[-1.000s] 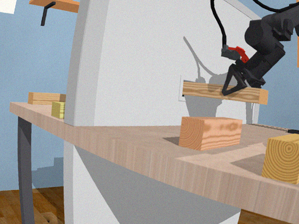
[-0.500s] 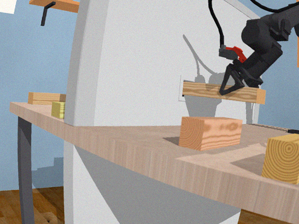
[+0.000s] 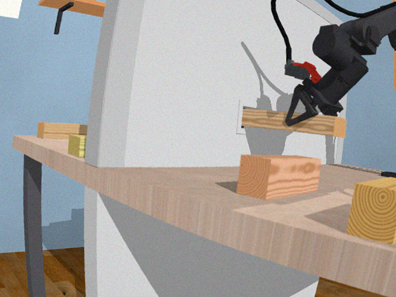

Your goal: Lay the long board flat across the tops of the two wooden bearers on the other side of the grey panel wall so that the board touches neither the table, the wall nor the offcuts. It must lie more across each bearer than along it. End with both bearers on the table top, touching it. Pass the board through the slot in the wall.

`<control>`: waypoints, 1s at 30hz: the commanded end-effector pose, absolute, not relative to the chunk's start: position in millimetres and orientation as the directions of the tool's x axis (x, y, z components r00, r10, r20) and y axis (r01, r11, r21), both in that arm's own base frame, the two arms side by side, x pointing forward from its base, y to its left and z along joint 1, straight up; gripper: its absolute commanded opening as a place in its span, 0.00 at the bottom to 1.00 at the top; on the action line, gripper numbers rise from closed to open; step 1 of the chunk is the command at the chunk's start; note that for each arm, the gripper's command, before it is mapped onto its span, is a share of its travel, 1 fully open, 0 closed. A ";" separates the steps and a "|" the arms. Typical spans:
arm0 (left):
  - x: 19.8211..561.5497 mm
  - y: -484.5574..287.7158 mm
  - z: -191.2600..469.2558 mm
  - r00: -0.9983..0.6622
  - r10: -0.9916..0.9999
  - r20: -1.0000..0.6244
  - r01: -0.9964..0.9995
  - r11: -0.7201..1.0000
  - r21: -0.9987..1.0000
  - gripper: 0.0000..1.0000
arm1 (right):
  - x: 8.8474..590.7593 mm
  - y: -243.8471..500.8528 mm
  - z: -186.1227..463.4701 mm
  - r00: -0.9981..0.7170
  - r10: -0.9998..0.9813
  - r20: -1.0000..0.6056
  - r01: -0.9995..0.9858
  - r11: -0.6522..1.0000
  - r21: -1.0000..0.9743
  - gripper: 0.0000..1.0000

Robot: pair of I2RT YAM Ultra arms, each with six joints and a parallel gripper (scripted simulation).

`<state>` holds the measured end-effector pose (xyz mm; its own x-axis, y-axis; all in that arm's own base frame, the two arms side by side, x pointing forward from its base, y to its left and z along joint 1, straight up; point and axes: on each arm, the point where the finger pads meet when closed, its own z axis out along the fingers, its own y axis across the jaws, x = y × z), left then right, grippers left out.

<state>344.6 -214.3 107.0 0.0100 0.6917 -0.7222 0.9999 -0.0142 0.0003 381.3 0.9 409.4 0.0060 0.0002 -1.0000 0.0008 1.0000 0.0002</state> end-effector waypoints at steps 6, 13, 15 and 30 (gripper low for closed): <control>354.2 -242.7 152.2 0.107 0.604 -0.789 0.994 -0.035 0.108 0.00 | 373.5 -1.6 420.6 0.038 0.000 -0.999 0.002 1.000 0.000 1.00; 358.3 -257.6 139.6 0.079 0.611 -0.788 0.997 -0.028 0.077 0.00 | 373.5 -1.6 420.6 0.038 0.000 -0.999 0.002 1.000 0.000 1.00; 356.7 -261.4 137.3 0.075 0.612 -0.788 0.997 -0.031 0.071 0.00 | 373.5 -1.6 420.6 0.038 0.000 -0.999 0.002 1.000 0.000 1.00; 357.5 -283.5 140.7 0.080 0.607 -0.790 0.997 -0.030 0.077 0.00 | 373.5 -1.6 420.6 0.038 0.000 -0.999 0.002 1.000 0.000 1.00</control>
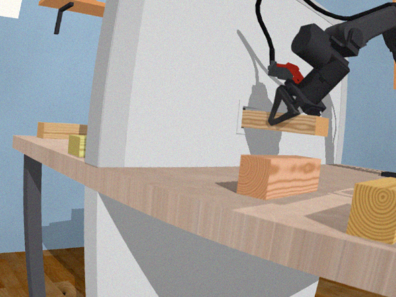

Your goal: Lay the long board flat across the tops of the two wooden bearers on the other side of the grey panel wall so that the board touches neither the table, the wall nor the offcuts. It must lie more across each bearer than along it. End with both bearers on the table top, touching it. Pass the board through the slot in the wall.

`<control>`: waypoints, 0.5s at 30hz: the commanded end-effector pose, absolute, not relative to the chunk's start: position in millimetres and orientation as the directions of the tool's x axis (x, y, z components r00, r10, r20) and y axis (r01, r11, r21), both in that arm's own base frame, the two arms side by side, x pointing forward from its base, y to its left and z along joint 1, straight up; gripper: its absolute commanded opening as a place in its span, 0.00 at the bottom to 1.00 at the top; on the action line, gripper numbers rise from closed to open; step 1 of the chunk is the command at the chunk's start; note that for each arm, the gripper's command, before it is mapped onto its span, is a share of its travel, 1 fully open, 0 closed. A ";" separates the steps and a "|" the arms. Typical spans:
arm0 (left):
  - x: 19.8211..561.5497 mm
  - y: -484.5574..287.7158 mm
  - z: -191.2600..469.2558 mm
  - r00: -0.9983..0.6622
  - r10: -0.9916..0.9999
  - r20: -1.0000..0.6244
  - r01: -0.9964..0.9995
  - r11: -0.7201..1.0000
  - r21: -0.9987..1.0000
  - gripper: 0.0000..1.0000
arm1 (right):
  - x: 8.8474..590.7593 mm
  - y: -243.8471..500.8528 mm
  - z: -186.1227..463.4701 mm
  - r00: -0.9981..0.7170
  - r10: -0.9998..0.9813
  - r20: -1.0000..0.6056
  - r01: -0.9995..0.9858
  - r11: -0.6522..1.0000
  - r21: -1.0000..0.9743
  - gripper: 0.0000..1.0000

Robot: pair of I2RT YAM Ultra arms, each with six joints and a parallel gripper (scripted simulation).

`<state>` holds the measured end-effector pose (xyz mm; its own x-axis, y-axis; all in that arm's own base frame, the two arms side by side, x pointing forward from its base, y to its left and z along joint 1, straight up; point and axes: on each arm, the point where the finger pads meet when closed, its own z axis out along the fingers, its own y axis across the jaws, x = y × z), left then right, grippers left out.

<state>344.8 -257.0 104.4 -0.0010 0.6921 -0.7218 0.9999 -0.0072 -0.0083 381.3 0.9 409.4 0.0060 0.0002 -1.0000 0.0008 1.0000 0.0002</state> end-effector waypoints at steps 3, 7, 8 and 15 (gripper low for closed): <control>359.5 -290.8 133.3 0.070 0.611 -0.788 0.997 -0.035 0.062 0.00 | 373.5 -1.6 420.6 0.038 0.000 -0.999 0.002 1.000 0.000 1.00; 359.6 -297.6 137.2 0.076 0.608 -0.790 0.997 -0.034 0.070 0.00 | 373.5 -1.6 420.6 0.038 0.000 -0.999 0.002 1.000 0.000 1.00; 355.2 -295.8 144.9 0.093 0.603 -0.792 0.995 -0.041 0.086 0.00 | 373.5 -1.6 420.6 0.038 0.000 -0.999 0.002 1.000 0.000 1.00; 358.5 -304.8 154.0 0.099 0.597 -0.796 0.994 -0.028 0.103 0.00 | 373.5 -1.6 420.6 0.038 0.000 -0.999 0.002 1.000 0.000 1.00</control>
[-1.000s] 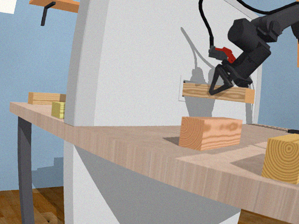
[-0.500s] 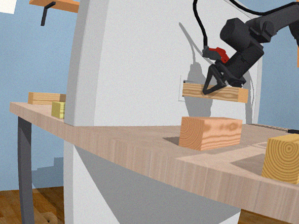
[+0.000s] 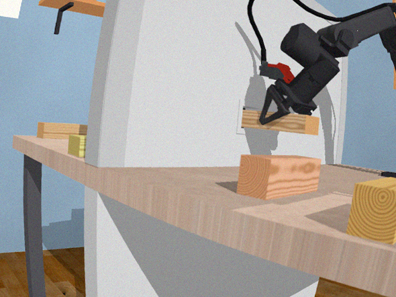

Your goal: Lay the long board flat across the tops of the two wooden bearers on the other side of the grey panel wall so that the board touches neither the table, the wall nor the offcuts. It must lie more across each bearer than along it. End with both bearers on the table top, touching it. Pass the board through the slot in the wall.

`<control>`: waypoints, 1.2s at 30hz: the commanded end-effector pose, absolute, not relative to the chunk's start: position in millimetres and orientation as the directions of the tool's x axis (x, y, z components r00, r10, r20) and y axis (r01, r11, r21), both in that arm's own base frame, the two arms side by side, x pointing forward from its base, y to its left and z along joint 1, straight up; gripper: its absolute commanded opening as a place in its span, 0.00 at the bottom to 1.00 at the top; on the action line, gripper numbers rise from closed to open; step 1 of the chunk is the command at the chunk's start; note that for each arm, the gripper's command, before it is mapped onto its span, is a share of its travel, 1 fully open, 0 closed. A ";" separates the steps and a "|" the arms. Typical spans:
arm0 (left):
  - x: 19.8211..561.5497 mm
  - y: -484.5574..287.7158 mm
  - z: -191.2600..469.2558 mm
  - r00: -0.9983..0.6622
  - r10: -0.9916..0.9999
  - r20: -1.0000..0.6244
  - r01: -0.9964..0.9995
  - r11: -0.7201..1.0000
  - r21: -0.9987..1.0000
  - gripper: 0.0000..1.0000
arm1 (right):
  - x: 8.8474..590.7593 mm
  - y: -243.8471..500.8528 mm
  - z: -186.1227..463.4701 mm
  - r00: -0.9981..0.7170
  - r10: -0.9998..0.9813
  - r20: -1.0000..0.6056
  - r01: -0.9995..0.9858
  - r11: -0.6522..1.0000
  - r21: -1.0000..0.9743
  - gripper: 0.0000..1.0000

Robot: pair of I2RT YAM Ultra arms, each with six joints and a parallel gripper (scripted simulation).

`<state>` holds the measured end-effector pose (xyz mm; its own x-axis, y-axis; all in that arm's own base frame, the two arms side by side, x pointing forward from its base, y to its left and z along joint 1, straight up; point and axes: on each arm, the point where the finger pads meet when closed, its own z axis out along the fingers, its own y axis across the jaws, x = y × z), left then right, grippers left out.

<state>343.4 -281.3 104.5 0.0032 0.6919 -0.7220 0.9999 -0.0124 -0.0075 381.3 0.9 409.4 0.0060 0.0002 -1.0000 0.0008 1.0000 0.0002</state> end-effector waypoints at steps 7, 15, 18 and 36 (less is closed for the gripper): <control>354.7 -314.2 157.0 0.110 0.593 -0.798 0.993 -0.038 0.108 0.00 | 373.5 -1.6 420.6 0.038 0.000 -0.999 0.002 1.000 0.000 1.00; 362.4 -306.0 142.1 0.076 0.607 -0.791 0.997 -0.026 0.076 0.00 | 373.5 -1.6 420.6 0.038 0.000 -0.999 0.002 1.000 0.000 1.00; 360.2 -309.7 163.9 0.120 0.588 -0.800 0.992 -0.031 0.126 0.00 | 373.5 -1.6 420.6 0.038 0.000 -0.999 0.002 1.000 0.000 1.00; 359.4 -306.3 163.7 0.118 0.588 -0.800 0.992 -0.026 0.127 0.00 | 373.5 -1.6 420.6 0.038 0.000 -0.999 0.002 1.000 0.000 1.00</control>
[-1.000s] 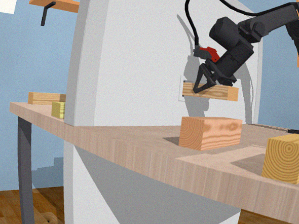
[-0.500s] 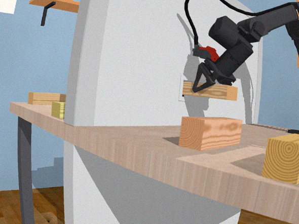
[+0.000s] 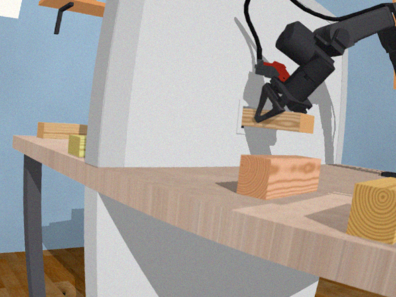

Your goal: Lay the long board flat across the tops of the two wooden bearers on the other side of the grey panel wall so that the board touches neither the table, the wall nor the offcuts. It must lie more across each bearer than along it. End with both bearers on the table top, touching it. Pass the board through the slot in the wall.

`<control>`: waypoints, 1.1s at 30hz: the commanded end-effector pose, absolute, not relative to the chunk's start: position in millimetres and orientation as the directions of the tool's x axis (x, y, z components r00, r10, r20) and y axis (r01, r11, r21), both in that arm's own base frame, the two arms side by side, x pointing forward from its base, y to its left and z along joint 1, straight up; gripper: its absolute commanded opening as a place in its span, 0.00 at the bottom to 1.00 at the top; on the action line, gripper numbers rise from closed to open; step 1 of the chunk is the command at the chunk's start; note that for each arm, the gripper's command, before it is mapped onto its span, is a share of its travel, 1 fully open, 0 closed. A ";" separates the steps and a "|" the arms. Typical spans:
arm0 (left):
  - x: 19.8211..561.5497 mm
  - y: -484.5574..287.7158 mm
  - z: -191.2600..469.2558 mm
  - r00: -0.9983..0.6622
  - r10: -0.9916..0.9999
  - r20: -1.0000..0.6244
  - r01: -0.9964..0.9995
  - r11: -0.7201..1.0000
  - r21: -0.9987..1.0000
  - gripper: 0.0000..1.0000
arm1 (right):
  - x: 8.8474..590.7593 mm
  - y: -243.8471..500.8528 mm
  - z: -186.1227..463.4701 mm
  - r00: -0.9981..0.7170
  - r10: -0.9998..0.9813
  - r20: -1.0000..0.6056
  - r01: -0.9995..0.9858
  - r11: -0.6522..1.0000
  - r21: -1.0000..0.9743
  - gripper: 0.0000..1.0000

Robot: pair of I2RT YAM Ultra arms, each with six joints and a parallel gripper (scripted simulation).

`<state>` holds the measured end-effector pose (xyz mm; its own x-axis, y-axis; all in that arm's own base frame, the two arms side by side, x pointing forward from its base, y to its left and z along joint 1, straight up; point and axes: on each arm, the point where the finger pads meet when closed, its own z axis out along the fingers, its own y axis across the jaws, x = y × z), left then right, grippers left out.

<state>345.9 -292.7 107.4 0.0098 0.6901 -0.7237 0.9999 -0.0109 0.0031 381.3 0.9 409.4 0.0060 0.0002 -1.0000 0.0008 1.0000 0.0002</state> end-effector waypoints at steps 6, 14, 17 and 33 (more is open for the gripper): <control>343.0 -307.5 145.7 0.090 0.604 -0.792 0.996 -0.043 0.080 0.00 | 373.5 -1.6 420.6 0.038 0.000 -0.999 0.002 1.000 0.000 1.00; 357.1 -307.0 162.5 0.115 0.588 -0.801 0.992 -0.027 0.123 0.00 | 373.5 -1.6 420.6 0.038 0.000 -0.999 0.002 1.000 0.000 1.00; 352.7 -301.9 150.9 0.088 0.599 -0.796 0.995 -0.023 0.093 0.00 | 373.5 -1.6 420.6 0.038 0.000 -0.999 0.002 1.000 0.000 1.00; 352.0 -300.7 127.0 0.054 0.613 -0.788 0.998 -0.023 0.050 0.00 | 373.5 -1.6 420.6 0.038 0.000 -0.999 0.002 1.000 0.000 1.00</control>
<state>344.0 -292.2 103.7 0.0157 0.6900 -0.7237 0.9999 -0.0127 0.0097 381.3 0.9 409.4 0.0060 0.0002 -1.0000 0.0008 1.0000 0.0002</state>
